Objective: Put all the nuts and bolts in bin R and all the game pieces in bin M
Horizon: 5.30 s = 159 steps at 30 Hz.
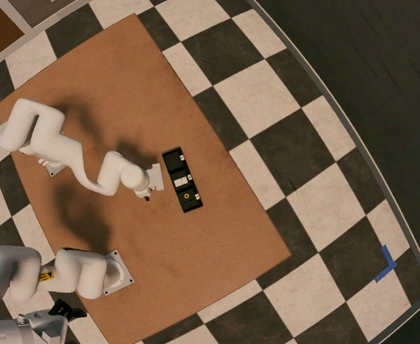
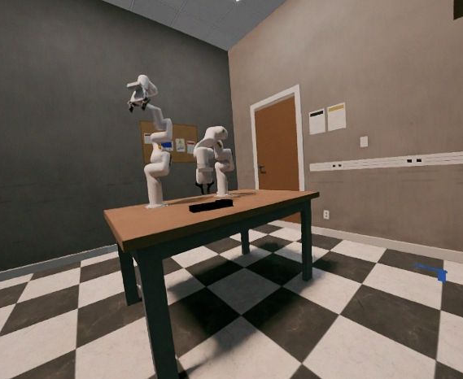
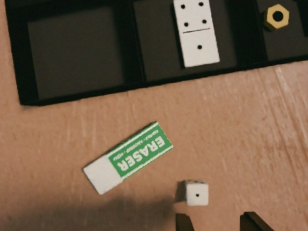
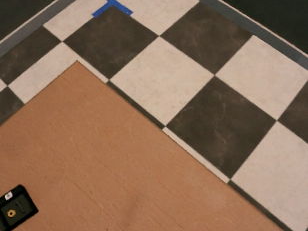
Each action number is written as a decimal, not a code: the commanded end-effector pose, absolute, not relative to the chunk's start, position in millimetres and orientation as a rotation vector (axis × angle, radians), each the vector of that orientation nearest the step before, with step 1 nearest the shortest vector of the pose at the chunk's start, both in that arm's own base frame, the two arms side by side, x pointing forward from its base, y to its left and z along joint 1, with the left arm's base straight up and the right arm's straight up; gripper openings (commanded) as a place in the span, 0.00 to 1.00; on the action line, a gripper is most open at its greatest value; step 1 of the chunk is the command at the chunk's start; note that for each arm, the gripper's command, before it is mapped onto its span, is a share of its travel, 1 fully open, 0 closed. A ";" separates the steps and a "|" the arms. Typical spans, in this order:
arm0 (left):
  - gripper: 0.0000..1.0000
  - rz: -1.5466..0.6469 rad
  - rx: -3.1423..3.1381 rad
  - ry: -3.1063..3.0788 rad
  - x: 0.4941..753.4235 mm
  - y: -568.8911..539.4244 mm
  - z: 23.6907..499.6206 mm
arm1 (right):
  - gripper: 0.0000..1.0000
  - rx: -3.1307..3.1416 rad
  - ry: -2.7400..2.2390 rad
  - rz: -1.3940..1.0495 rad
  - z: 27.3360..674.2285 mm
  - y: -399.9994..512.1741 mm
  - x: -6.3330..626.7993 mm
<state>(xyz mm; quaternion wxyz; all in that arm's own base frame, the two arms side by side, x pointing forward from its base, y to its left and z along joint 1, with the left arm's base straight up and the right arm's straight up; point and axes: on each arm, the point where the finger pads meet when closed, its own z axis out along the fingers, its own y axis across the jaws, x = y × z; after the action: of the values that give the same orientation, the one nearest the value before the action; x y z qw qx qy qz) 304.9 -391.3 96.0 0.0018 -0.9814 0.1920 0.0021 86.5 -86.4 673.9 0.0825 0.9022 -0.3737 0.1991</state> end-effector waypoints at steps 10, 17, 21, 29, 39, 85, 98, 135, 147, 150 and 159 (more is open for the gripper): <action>0.32 -0.005 -3.086 0.602 309.3 -393.8 98.7 | 1.00 2.694 -1.116 0.596 674.2 -86.5 86.5; 0.32 -0.005 -3.086 0.602 311.5 -394.7 98.7 | 1.00 2.694 -1.116 0.596 674.2 -86.5 86.5; 0.32 -0.005 -3.086 0.602 311.9 -394.9 98.7 | 1.00 2.694 -1.116 0.596 674.2 -86.5 86.5; 0.32 -0.005 -3.086 0.602 312.5 -395.2 98.8 | 1.00 2.694 -1.116 0.596 674.2 -86.5 86.5; 0.32 -0.005 -3.086 0.602 312.6 -395.2 98.8 | 1.00 2.694 -1.116 0.596 674.2 -86.5 86.5; 0.32 -0.005 -3.086 0.602 312.8 -395.4 22.6 | 1.00 2.694 -1.116 0.596 674.2 -86.5 86.5; 0.11 -0.005 -3.086 0.602 312.7 -395.3 22.6 | 1.00 2.694 -1.116 0.596 674.2 -86.5 86.5; 0.11 -0.005 -3.086 0.602 312.7 -395.3 62.7 | 1.00 2.694 -1.116 0.596 674.2 -86.5 86.5; 0.11 -0.005 -3.086 0.602 312.6 -395.2 82.6 | 1.00 2.694 -1.116 0.596 674.2 -86.5 86.5; 0.11 -0.005 -3.086 0.602 312.6 -395.2 82.7 | 1.00 2.694 -1.116 0.596 674.2 -86.5 86.5; 0.11 -0.005 -3.086 0.602 312.6 -395.2 82.2 | 1.00 2.694 -1.116 0.596 674.2 -86.5 86.5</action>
<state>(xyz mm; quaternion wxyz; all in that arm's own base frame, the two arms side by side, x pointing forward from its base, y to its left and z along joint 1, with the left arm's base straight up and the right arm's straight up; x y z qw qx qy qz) 311.7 -394.1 80.9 0.0001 -0.9815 0.1916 0.0001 86.5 -86.4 673.9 0.0825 0.9022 -0.3737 0.1991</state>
